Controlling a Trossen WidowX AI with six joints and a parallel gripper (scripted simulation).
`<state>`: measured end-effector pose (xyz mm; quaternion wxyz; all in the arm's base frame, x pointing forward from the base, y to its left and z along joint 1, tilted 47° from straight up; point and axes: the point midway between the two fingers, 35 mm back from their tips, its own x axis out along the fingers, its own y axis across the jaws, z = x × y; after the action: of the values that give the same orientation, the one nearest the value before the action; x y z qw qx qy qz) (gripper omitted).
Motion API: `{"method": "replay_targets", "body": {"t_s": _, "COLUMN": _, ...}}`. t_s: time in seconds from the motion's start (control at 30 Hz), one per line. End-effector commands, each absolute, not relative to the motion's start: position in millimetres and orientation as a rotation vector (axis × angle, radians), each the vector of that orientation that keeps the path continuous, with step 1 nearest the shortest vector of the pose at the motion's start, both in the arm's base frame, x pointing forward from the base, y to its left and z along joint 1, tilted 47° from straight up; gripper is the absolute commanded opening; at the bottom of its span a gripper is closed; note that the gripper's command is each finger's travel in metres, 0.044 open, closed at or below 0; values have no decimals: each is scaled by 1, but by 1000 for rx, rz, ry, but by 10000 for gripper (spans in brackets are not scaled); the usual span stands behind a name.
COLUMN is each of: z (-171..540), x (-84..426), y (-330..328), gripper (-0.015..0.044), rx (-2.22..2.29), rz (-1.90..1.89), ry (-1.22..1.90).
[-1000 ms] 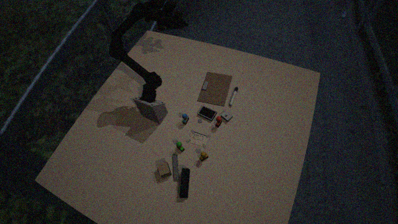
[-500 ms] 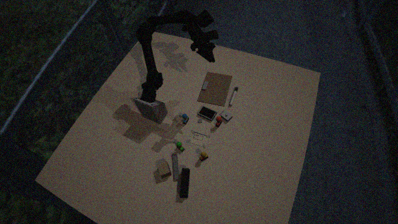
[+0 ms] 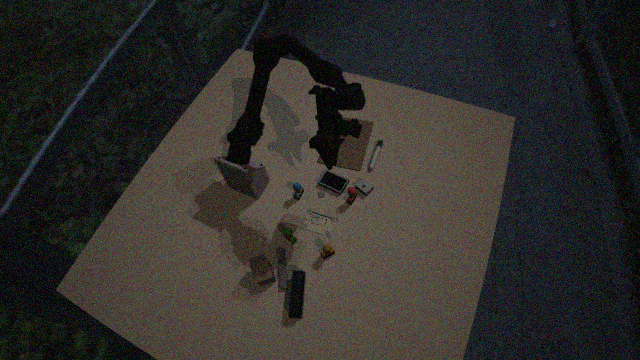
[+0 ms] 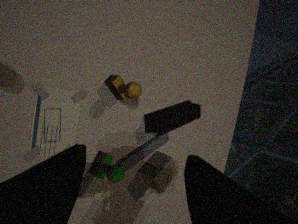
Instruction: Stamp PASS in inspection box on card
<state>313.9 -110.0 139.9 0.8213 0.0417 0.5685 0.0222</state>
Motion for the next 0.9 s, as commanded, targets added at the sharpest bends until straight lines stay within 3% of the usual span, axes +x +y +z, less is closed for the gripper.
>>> {"method": "replay_targets", "body": {"t_s": 0.0, "z": 73, "x": 306, "y": -126, "gripper": 218, "rx": 191, "rz": 173, "ry": 1337}}
{"method": "replay_targets", "body": {"t_s": 0.43, "z": -87, "x": 242, "y": -129, "gripper": 218, "rx": 652, "rz": 532, "ry": 1391}}
{"method": "replay_targets", "body": {"t_s": 0.87, "z": -93, "x": 239, "y": -120, "gripper": 218, "rx": 680, "rz": 547, "ry": 1381}}
